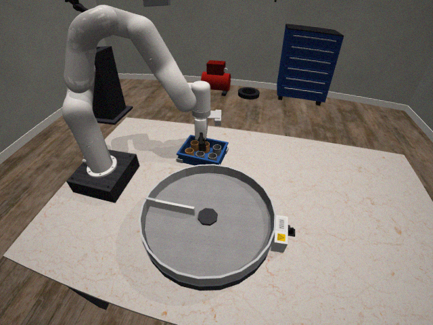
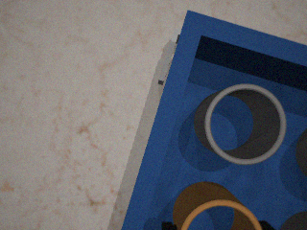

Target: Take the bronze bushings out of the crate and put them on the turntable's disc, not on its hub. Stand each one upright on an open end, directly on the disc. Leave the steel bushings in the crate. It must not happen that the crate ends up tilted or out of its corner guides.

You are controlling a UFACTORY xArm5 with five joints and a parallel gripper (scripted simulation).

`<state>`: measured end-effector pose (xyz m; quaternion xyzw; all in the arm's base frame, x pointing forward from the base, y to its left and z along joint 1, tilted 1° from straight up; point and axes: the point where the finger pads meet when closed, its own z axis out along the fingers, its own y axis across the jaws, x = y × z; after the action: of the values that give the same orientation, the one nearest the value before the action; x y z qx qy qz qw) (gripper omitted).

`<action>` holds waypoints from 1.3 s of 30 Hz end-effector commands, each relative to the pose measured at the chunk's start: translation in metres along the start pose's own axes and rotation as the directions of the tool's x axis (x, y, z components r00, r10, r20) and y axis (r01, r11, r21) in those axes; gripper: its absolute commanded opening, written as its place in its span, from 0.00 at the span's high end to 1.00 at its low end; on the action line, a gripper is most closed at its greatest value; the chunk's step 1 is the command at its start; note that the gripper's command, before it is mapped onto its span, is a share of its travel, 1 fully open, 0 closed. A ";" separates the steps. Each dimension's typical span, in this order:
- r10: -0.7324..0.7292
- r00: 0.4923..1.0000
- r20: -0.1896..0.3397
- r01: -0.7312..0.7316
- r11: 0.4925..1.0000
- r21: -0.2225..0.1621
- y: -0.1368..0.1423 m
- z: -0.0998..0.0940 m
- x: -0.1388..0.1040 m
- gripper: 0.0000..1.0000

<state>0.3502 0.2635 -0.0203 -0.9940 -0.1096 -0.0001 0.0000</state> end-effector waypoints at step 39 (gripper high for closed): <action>0.000 1.000 -0.004 0.000 1.000 0.002 -0.002 -0.113 0.001 1.00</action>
<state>0.3497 0.2652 0.0900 -0.9940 -0.1096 -0.0002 0.0001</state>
